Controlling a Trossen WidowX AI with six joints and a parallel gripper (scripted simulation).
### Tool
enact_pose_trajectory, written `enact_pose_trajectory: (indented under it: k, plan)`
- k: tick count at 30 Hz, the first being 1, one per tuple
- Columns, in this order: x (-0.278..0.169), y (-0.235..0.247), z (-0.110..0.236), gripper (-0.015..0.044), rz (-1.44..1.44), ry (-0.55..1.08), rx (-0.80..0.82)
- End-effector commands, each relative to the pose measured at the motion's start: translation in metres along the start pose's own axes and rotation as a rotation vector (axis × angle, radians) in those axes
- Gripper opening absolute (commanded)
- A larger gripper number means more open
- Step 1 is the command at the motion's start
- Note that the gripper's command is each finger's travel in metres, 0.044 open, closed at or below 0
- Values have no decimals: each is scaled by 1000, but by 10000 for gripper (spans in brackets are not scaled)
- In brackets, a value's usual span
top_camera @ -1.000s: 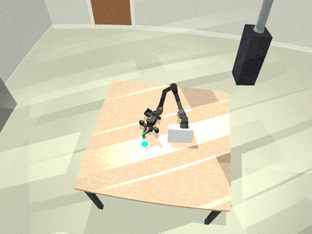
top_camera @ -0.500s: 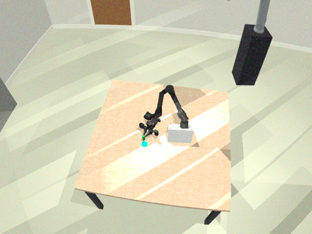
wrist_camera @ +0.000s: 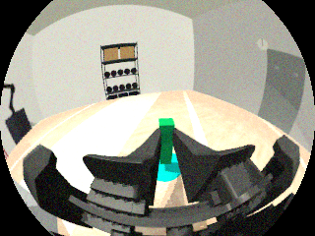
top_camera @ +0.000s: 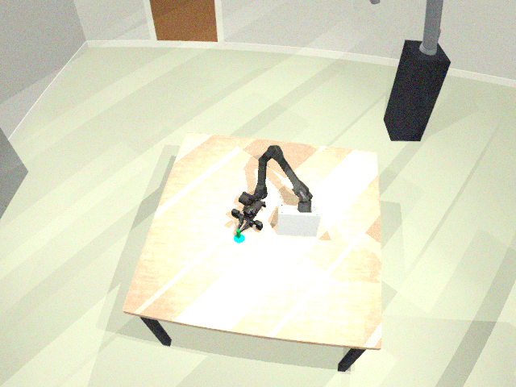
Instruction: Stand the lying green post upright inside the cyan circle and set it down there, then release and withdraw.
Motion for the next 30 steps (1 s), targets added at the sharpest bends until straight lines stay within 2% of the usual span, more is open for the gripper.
enact_pose_trajectory:
  k: [1, 12, 26, 30]
  plan:
    - [-13, 2, -2, 23, -5, 2, 1]
    - [-14, 2, -2, 23, -5, 2, 1]
    - [-14, 2, -2, 390, -5, 2, 1]
    - [-4, -1, -2, 400, -4, 3, 2]
Point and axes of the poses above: the point midway between the two fingers, 35 mm back from their tips, its own z axis back along the fingers, its own y axis across the jaws, x = y × z, the point moved 7 cm from there along z, back along the fingers, and after that the axes turned 9 degrees about z, right-handed, at the moved point
